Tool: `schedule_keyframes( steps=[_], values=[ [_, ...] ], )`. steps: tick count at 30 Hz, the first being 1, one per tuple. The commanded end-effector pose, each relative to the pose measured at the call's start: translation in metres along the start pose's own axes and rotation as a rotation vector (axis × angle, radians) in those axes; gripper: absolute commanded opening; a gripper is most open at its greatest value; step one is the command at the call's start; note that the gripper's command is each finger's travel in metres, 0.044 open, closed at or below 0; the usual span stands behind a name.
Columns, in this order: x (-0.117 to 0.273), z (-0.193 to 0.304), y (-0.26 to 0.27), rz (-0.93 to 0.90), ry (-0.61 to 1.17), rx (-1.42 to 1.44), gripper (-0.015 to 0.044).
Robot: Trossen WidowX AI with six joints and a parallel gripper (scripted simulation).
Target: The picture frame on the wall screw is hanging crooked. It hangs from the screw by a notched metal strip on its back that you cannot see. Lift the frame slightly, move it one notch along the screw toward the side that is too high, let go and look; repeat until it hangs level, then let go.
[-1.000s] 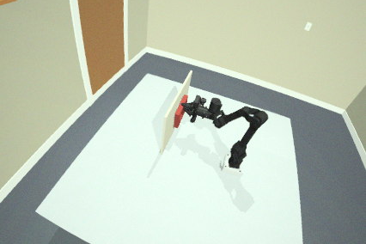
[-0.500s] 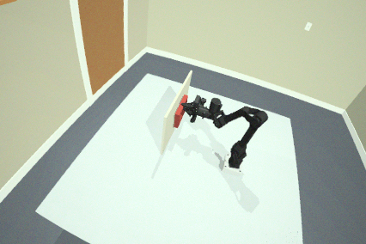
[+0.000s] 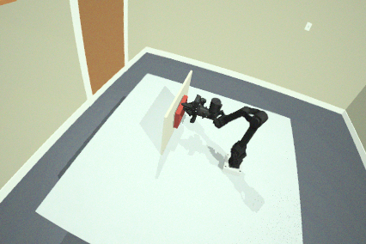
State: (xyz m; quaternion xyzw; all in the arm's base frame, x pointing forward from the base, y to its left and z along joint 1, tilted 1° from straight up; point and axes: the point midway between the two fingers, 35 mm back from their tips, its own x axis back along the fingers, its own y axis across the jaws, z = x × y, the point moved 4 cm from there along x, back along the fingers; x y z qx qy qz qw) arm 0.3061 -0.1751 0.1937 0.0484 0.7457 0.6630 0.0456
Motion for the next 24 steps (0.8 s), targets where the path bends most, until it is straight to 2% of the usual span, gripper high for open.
schedule_keyframes(
  steps=[1, 15, 24],
  values=[
    [0.0000, -0.0002, 0.0004, 0.000, 0.001, -0.027, 0.0000],
    [0.0000, -0.0006, 0.0015, 0.000, 0.002, -0.100, 0.0000],
    [0.0001, -0.0003, 0.0012, -0.001, 0.000, -0.081, 0.0236]
  ],
)
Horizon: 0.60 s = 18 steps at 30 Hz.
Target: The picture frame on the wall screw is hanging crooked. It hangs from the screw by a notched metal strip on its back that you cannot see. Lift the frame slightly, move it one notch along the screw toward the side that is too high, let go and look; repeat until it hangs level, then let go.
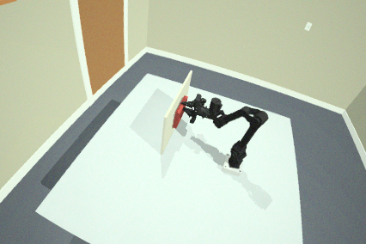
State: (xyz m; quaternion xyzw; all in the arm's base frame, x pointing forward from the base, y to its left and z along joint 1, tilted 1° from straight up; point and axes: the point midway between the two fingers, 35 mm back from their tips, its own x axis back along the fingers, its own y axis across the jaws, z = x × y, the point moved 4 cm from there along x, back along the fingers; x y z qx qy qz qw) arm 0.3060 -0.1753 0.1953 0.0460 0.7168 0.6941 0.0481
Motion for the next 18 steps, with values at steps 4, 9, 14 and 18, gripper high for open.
schedule_keyframes(
  steps=[4, 9, 14, 18],
  values=[
    [0.000, 0.000, 0.000, 0.001, 0.000, 0.004, 0.0260],
    [0.052, -0.006, -0.001, 0.001, 0.002, 0.078, 0.0260],
    [0.100, -0.001, -0.008, 0.001, 0.004, 0.151, 0.0260],
    [0.100, -0.001, -0.008, 0.001, 0.004, 0.151, 0.0260]
  ],
)
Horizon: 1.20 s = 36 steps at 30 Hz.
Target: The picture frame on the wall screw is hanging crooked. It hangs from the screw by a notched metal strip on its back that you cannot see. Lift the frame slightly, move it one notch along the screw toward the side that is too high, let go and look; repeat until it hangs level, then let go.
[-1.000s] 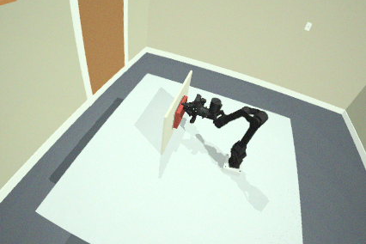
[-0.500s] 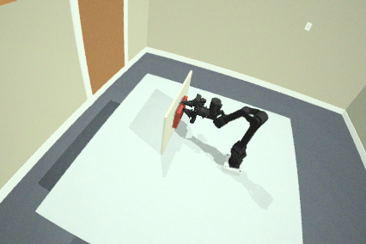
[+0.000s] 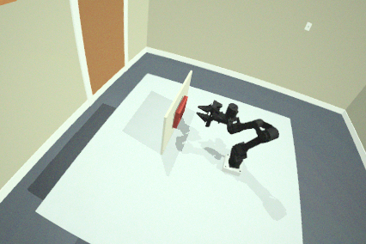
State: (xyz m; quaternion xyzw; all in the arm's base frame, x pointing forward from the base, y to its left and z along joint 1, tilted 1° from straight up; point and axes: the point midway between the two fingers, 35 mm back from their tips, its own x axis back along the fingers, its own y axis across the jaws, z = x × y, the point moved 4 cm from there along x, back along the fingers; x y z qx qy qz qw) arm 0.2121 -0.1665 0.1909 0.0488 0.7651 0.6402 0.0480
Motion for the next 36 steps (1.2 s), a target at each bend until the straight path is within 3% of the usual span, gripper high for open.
schedule_keyframes(
  steps=[1, 16, 36],
  values=[
    [0.001, 0.000, 0.000, 0.000, 0.000, 0.000, 0.0260],
    [0.105, -0.002, 0.038, 0.015, 0.010, 0.007, 0.0260],
    [0.106, -0.001, 0.038, 0.015, 0.010, 0.006, 0.0260]
  ],
)
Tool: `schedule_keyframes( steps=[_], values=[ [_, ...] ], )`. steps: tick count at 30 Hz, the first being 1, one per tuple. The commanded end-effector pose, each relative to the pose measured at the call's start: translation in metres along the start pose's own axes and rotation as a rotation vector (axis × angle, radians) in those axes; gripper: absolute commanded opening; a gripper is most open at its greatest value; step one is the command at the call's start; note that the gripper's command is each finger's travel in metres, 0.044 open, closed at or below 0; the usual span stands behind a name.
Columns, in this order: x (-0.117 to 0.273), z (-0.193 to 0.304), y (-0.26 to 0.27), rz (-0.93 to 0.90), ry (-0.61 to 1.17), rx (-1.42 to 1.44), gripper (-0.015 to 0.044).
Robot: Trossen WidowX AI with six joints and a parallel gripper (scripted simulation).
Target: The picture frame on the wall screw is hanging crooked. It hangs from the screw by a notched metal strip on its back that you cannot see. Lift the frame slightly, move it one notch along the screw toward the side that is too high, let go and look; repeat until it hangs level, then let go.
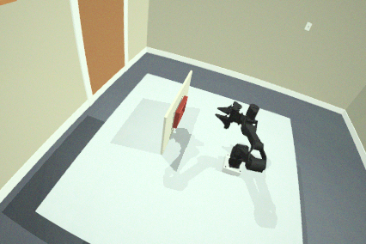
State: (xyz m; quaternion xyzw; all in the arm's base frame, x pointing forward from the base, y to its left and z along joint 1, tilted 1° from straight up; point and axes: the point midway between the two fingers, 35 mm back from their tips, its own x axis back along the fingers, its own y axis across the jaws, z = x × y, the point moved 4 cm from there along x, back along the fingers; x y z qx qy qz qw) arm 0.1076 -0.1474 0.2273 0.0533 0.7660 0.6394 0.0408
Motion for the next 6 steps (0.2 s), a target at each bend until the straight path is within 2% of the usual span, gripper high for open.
schedule_keyframes(
  steps=[1, 6],
  values=[
    [0.0001, 0.0005, 0.0002, -0.001, 0.005, 0.003, 0.0260],
    [0.0001, 0.0005, 0.0002, -0.001, 0.005, 0.003, 0.0260]
  ],
)
